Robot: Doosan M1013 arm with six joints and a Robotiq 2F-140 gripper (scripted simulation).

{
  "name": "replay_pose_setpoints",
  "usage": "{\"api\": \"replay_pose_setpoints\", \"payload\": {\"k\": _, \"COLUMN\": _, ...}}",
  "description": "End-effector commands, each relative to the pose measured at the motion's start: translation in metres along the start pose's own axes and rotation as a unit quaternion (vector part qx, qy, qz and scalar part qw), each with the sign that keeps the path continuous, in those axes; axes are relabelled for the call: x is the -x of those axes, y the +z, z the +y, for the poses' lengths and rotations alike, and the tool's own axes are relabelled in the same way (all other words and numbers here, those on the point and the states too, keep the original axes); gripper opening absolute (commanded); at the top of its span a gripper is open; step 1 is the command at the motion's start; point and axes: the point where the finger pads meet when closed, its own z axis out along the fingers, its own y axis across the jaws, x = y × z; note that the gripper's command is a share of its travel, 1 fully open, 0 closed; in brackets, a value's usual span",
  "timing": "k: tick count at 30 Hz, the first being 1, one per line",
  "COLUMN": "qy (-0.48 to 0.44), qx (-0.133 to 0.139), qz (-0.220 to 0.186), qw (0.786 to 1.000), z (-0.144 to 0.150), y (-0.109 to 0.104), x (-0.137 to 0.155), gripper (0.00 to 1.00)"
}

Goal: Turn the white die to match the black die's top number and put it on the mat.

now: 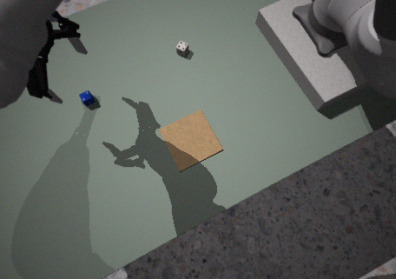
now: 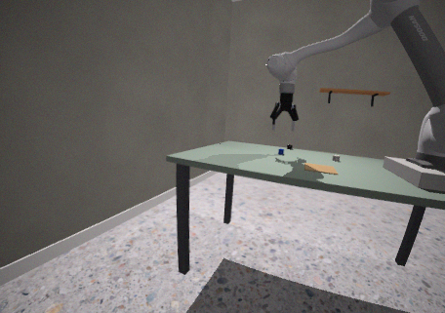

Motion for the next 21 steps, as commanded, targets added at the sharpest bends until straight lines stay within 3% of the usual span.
{"api": "replay_pose_setpoints", "payload": {"k": 1, "qy": 0.001, "qx": 0.001, "qz": -0.001, "qw": 1.0, "z": 0.003, "y": -0.006, "x": 0.0, "gripper": 1.0}}
{"api": "replay_pose_setpoints", "payload": {"k": 17, "qy": 0.001, "qx": 0.001, "qz": -0.001, "qw": 1.0, "z": 0.002, "y": -0.006, "x": 0.0, "gripper": 1.0}}
{"api": "replay_pose_setpoints", "payload": {"k": 19, "qy": 0.006, "qx": 0.001, "qz": -0.001, "qw": 1.0, "z": -0.014, "y": -0.009, "x": -0.009, "gripper": 1.0}}
{"api": "replay_pose_setpoints", "payload": {"k": 21, "qy": 0.018, "qx": 0.001, "qz": -0.001, "qw": 1.0, "z": -0.057, "y": -0.014, "x": -0.034, "gripper": 1.0}}
